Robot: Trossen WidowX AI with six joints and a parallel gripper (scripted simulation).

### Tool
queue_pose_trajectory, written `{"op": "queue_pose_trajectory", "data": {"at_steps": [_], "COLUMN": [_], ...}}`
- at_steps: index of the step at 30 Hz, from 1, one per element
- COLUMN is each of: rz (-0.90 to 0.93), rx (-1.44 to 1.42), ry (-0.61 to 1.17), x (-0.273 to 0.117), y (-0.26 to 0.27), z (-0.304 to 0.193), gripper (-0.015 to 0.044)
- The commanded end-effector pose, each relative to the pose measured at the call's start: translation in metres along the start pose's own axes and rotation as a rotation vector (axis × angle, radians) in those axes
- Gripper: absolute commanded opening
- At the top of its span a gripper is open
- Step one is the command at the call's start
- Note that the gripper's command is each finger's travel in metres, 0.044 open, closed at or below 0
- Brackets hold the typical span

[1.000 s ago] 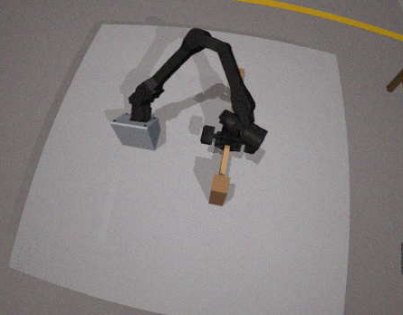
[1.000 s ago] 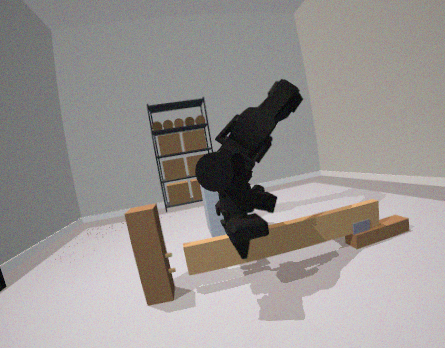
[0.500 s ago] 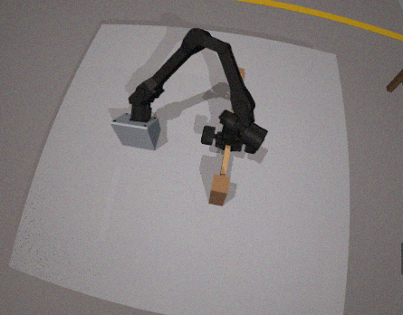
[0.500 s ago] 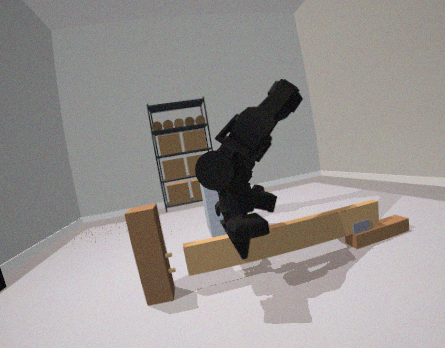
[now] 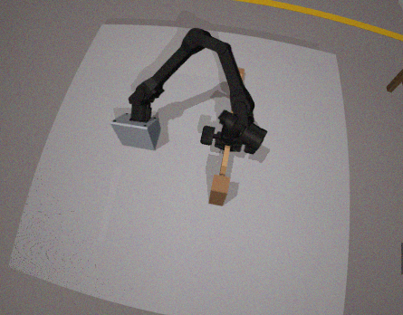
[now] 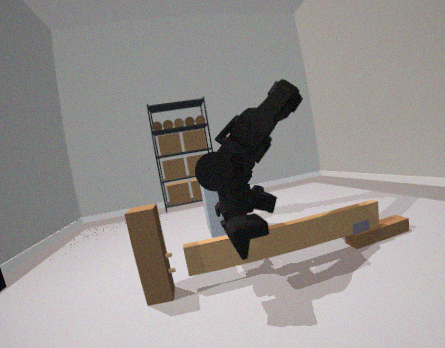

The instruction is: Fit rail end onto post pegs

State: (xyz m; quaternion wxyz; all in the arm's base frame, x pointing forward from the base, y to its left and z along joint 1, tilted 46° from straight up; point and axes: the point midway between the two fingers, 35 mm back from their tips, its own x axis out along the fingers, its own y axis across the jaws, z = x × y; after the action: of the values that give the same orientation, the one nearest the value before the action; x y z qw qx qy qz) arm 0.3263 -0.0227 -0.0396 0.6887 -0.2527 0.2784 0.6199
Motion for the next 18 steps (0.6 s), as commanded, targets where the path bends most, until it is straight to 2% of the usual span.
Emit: {"op": "queue_pose_trajectory", "data": {"at_steps": [1,18], "rz": [-0.014,-0.014], "rx": [0.001,0.001], "ry": [0.001,0.001], "x": [-0.0059,-0.0052], "y": [-0.0014,-0.0007], "z": [0.0014,-0.0001], "gripper": [0.0000,0.0000]}}
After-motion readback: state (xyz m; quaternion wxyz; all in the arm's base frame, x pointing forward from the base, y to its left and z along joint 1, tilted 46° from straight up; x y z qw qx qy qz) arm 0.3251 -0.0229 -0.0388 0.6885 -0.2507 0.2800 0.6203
